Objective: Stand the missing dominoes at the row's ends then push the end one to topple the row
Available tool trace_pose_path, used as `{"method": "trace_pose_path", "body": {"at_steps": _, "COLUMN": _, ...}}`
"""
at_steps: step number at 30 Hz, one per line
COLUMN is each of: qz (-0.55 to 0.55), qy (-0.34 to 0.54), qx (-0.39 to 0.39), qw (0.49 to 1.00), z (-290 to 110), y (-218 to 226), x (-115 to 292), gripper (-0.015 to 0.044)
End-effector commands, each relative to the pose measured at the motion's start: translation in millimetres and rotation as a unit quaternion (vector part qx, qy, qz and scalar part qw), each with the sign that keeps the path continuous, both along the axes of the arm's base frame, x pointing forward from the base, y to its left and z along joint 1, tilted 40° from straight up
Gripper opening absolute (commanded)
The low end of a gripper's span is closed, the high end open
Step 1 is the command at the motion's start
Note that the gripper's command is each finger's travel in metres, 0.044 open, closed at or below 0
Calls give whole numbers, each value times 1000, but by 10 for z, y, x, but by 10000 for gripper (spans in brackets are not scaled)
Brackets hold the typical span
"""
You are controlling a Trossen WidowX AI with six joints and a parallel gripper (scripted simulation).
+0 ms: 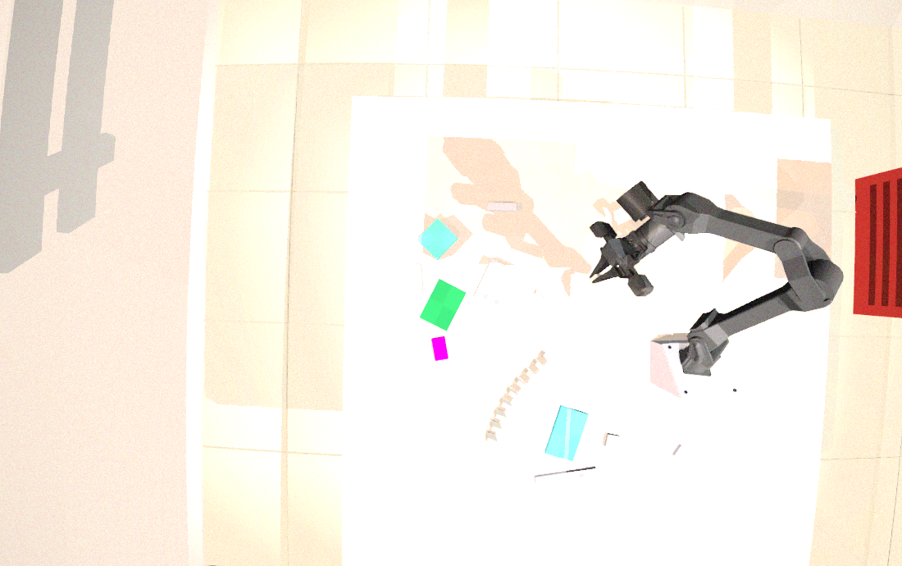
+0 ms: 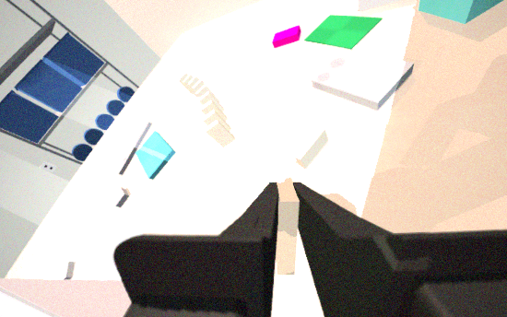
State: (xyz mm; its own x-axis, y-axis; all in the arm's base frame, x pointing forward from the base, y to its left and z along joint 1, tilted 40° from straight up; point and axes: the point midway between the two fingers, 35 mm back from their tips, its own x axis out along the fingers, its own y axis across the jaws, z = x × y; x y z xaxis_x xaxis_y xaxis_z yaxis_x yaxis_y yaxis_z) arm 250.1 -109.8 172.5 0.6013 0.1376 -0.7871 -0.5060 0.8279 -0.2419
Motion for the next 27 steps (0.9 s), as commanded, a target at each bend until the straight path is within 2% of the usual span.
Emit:
{"method": "trace_pose_path", "body": {"at_steps": 1, "qz": 16, "qy": -39, "qx": 8, "qw": 999, "z": 11, "y": -9, "x": -12, "gripper": 28}}
{"method": "trace_pose_path", "body": {"at_steps": 13, "qz": 64, "qy": -184, "qx": 5, "qw": 981, "z": 169, "y": -91, "x": -68, "gripper": 28}}
{"method": "trace_pose_path", "body": {"at_steps": 27, "qz": 115, "qy": -347, "qx": -47, "qw": 930, "z": 405, "y": -151, "x": -263, "gripper": 28}}
